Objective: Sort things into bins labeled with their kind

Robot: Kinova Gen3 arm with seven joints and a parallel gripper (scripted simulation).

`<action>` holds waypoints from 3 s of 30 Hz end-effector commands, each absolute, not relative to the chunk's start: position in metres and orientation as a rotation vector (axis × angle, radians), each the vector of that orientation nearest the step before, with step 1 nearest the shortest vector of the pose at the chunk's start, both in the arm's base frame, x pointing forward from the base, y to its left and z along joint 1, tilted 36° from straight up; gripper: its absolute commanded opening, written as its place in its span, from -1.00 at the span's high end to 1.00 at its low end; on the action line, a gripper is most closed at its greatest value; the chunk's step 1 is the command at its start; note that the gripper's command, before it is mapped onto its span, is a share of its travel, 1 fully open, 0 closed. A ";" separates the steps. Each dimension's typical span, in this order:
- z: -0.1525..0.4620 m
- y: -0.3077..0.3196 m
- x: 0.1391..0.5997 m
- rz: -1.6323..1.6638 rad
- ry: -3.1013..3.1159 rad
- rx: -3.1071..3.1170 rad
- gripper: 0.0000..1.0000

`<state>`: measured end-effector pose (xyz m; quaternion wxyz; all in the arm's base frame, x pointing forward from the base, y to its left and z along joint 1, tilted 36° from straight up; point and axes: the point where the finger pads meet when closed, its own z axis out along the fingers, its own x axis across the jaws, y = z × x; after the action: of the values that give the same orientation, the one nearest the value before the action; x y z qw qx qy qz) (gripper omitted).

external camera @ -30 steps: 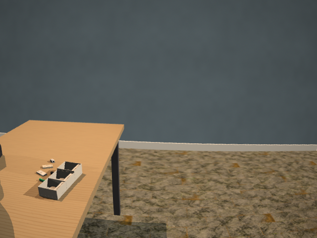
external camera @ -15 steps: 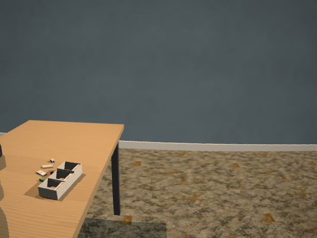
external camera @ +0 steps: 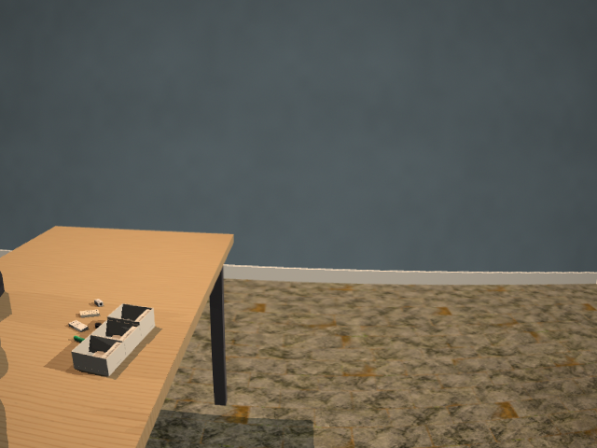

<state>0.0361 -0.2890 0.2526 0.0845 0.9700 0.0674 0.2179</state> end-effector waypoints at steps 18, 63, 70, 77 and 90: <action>0.210 -0.240 0.118 0.450 0.623 3.143 0.39; 0.157 -0.141 0.219 -0.396 1.430 2.881 0.39; 0.150 -0.121 0.239 -0.495 1.536 2.727 0.39; 0.147 -0.109 0.250 -0.531 1.583 2.643 0.39; 0.138 -0.069 0.280 -0.582 1.702 2.377 0.39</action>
<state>0.2752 -0.0867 0.1424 0.0768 0.8124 0.5457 -0.1904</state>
